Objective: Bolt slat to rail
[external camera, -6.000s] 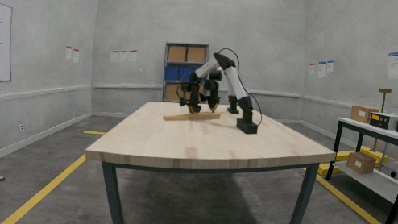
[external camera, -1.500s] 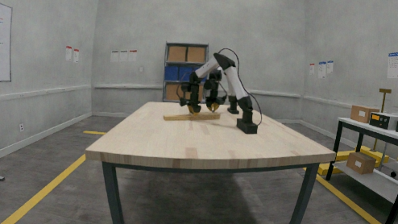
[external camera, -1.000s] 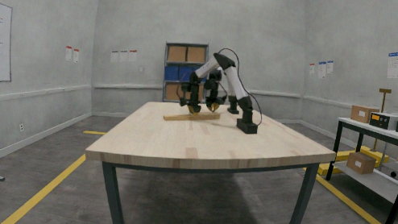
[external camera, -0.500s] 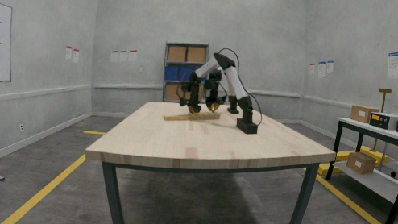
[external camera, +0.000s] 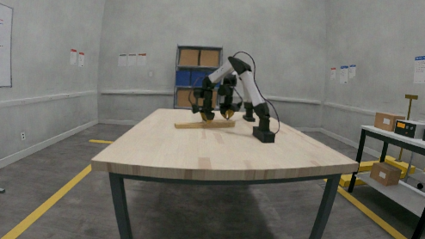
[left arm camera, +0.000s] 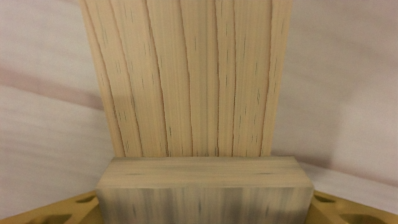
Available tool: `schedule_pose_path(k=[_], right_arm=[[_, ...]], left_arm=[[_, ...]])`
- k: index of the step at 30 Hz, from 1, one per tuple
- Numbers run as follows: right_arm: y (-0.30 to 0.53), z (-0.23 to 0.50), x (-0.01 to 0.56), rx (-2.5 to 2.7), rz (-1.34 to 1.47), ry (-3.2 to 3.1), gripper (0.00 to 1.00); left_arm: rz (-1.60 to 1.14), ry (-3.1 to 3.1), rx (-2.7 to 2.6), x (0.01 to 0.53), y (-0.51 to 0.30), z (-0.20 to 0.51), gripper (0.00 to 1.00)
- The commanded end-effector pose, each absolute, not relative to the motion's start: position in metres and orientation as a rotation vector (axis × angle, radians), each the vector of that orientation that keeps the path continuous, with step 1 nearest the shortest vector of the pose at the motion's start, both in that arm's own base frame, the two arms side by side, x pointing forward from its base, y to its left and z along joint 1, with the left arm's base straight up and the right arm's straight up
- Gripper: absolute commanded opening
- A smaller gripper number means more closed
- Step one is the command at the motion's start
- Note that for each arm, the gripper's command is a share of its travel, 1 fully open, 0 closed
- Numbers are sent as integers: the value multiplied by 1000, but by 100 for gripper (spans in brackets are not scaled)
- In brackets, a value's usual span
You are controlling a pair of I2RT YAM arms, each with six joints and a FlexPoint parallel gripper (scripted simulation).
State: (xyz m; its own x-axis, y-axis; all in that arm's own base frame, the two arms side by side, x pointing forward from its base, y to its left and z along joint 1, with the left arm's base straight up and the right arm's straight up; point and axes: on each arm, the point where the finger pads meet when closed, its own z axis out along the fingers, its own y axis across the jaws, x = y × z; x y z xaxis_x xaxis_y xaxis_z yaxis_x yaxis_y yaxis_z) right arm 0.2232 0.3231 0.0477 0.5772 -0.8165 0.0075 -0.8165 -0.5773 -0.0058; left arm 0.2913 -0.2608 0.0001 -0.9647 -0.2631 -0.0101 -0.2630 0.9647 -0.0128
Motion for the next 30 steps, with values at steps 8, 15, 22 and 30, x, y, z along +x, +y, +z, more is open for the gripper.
schedule_pose_path(k=[8, 15, 22, 30], right_arm=[[326, 45, 223, -2790, -2, 1423, 36], [326, 43, 223, -2790, -2, 1423, 36], [326, 42, 223, -2790, -2, 1423, 36], [326, 40, 223, -2790, -2, 1423, 36]], left_arm=[[-40, 3090, -411, 293, -264, 5, 67], [-40, 3090, -411, 293, -264, 5, 67], [-40, 3090, -411, 293, -264, 5, 67], [-40, 3090, -411, 293, -264, 5, 67]])
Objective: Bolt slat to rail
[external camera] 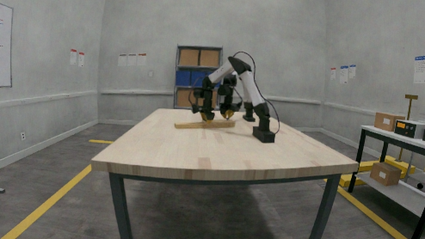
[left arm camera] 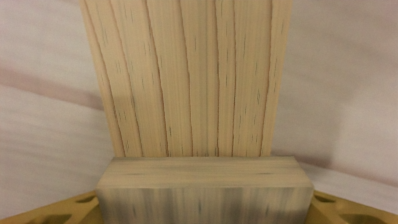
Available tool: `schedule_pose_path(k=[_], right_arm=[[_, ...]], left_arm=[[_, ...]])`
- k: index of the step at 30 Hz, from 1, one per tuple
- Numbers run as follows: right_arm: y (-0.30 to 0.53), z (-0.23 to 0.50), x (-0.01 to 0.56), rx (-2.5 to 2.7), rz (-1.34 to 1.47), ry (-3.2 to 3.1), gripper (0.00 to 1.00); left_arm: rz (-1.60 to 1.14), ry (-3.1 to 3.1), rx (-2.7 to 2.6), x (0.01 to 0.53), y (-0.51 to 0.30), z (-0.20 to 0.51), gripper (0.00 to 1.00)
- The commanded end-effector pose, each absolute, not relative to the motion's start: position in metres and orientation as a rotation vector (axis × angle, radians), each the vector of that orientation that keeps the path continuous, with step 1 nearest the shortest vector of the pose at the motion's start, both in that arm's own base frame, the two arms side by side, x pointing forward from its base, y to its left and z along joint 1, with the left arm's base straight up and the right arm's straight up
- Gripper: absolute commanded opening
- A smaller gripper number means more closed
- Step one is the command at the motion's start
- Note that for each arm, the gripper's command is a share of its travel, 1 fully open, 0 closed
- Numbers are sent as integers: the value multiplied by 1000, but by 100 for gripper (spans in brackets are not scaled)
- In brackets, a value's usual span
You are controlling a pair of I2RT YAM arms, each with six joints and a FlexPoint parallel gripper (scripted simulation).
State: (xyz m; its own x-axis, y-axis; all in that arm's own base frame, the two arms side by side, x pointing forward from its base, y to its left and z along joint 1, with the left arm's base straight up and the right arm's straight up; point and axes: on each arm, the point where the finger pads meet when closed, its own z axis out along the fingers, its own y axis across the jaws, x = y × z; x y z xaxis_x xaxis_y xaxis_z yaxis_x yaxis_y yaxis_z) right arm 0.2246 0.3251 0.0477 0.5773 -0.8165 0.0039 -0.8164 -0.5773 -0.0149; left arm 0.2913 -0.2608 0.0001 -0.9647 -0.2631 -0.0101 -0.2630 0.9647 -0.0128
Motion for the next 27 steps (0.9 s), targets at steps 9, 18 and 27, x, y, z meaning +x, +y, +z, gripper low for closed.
schedule_pose_path(k=[9, 18, 27], right_arm=[[326, 38, 223, -2790, -2, 1423, 36], [326, 36, 223, -2790, -2, 1423, 36], [328, 50, 226, -2761, -18, 1426, 29]], left_arm=[[-40, 3090, -411, 293, -264, 5, 67], [-40, 3090, -411, 293, -264, 5, 67], [-40, 3090, -411, 293, -264, 5, 67]])
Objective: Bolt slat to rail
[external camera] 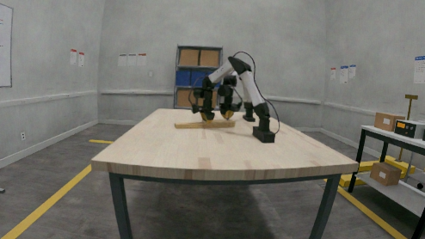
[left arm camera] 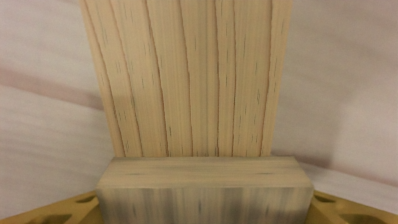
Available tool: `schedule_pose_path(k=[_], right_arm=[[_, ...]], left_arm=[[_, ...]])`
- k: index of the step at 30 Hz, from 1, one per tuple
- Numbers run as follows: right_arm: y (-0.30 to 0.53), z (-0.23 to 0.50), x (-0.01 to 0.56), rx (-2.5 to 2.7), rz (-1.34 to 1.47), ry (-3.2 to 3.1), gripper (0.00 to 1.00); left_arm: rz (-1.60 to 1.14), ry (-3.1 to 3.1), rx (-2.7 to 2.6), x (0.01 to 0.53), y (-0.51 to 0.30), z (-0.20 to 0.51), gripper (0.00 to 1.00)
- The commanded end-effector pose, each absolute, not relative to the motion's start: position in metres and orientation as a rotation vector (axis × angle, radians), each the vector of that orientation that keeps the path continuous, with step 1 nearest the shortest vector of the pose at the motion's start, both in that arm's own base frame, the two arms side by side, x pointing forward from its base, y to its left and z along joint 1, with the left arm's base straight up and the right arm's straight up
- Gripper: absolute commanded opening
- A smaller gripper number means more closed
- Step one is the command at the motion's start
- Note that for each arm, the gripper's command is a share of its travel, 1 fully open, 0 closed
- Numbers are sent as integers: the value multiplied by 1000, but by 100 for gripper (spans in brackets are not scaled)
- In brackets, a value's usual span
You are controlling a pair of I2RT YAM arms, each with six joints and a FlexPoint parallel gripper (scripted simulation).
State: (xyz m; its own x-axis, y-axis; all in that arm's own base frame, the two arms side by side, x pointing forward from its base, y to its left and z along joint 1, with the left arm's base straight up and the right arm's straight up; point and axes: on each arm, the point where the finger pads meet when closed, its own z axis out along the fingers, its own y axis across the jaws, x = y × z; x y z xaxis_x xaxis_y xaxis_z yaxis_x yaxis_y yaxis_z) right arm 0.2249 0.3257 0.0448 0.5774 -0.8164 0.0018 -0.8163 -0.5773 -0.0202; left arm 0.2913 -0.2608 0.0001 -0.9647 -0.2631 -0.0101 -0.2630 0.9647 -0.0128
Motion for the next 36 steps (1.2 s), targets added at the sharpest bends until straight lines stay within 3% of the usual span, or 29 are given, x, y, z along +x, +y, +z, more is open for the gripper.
schedule_pose_path(k=[1, 12, 36], right_arm=[[328, 50, 226, -2761, -18, 1426, 29], [328, 50, 226, -2761, -18, 1426, 14], [329, 50, 226, -2760, -18, 1426, 14]], left_arm=[[-40, 3090, -411, 293, -264, 5, 67], [-40, 3090, -411, 293, -264, 5, 67], [-40, 3090, -411, 293, -264, 5, 67]])
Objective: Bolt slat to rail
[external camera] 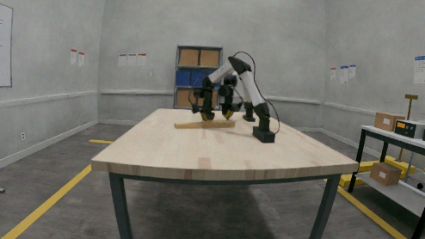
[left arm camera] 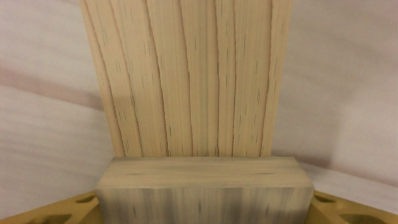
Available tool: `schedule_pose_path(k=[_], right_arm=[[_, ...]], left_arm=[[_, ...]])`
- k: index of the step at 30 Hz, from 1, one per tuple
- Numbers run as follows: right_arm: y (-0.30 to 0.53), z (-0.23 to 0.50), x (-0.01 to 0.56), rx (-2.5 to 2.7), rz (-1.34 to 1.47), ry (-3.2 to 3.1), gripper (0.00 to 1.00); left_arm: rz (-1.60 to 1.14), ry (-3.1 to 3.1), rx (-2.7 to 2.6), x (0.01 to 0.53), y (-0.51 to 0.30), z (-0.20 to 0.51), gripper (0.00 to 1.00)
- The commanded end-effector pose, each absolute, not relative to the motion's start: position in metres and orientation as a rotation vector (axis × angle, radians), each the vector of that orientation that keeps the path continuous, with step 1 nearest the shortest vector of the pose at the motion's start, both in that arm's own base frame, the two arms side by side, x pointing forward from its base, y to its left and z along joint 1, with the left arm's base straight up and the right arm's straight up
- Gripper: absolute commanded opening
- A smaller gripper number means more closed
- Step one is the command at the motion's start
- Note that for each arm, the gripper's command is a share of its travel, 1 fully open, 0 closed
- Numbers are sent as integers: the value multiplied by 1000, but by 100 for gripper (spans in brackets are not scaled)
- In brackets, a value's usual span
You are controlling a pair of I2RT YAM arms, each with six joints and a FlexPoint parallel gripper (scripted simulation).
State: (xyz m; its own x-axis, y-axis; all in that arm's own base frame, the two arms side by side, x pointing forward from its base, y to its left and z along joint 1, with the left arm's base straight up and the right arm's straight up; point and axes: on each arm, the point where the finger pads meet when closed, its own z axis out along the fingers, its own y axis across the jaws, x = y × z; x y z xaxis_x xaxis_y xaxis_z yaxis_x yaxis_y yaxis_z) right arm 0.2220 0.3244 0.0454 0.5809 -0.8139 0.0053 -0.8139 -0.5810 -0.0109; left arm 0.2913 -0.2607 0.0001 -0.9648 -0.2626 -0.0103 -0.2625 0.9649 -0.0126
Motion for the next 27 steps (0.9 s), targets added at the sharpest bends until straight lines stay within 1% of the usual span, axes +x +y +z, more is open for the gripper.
schedule_pose_path(k=[1, 14, 16, 27], right_arm=[[328, 50, 226, -2756, -18, 1435, 14], [328, 50, 226, -2328, -4, 2061, 14], [328, 50, 226, -2328, -4, 2061, 14], [328, 50, 226, -1828, 7, 2519, 14]], left_arm=[[-40, 3090, -411, 293, -264, 5, 67], [-40, 3090, -411, 293, -264, 5, 67], [-40, 3090, -411, 293, -264, 5, 67], [-40, 3090, -411, 293, -264, 5, 67]])
